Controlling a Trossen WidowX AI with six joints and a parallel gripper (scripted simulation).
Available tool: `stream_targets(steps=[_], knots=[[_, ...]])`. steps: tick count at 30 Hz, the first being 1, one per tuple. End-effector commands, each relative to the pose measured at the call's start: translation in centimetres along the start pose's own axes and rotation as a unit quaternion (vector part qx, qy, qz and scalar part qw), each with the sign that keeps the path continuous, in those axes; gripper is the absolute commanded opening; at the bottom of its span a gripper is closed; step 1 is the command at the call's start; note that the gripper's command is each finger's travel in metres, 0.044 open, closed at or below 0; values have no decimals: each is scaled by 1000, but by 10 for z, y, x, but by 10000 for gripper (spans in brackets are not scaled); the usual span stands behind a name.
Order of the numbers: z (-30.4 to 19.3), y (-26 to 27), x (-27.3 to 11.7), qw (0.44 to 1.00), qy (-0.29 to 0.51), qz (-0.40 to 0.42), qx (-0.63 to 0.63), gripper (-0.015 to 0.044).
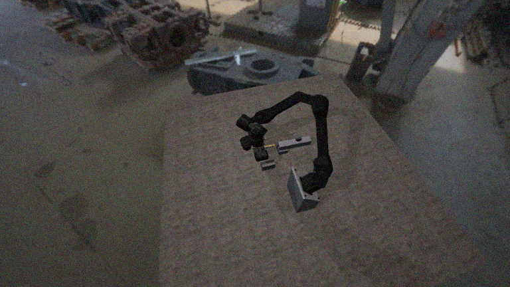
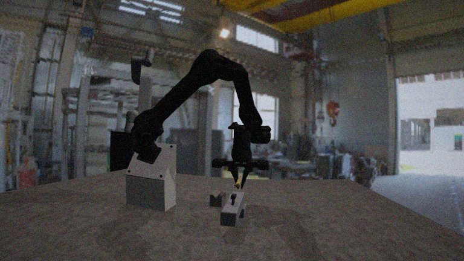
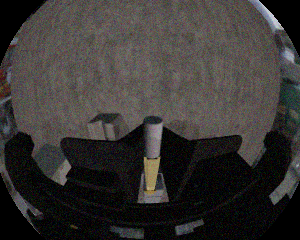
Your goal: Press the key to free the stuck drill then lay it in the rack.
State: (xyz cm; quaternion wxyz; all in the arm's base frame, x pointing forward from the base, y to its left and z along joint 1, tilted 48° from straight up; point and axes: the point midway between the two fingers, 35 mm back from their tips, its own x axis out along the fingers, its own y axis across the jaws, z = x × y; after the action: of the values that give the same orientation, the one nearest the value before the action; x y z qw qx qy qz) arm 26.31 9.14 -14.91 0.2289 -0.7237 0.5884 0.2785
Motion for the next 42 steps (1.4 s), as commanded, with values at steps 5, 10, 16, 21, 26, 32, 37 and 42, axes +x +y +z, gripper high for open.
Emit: stream_targets(steps=[5,10,16,21,26,32,37,42], knots=[[0,-1,-5,1000,-3,0,5,0],[-1,-2,-7,1000,-3,0,5,0],[-1,-2,-9,1000,-3,0,5,0],[-1,-3,-11,1000,-3,0,5,0],[-1,-3,-13,1000,-3,0,5,0],[-1,-2,-14,1000,-3,0,5,0],[2,8,-12,1000,-3,0,5,0],[4,17,-11,1000,-3,0,5,0]])
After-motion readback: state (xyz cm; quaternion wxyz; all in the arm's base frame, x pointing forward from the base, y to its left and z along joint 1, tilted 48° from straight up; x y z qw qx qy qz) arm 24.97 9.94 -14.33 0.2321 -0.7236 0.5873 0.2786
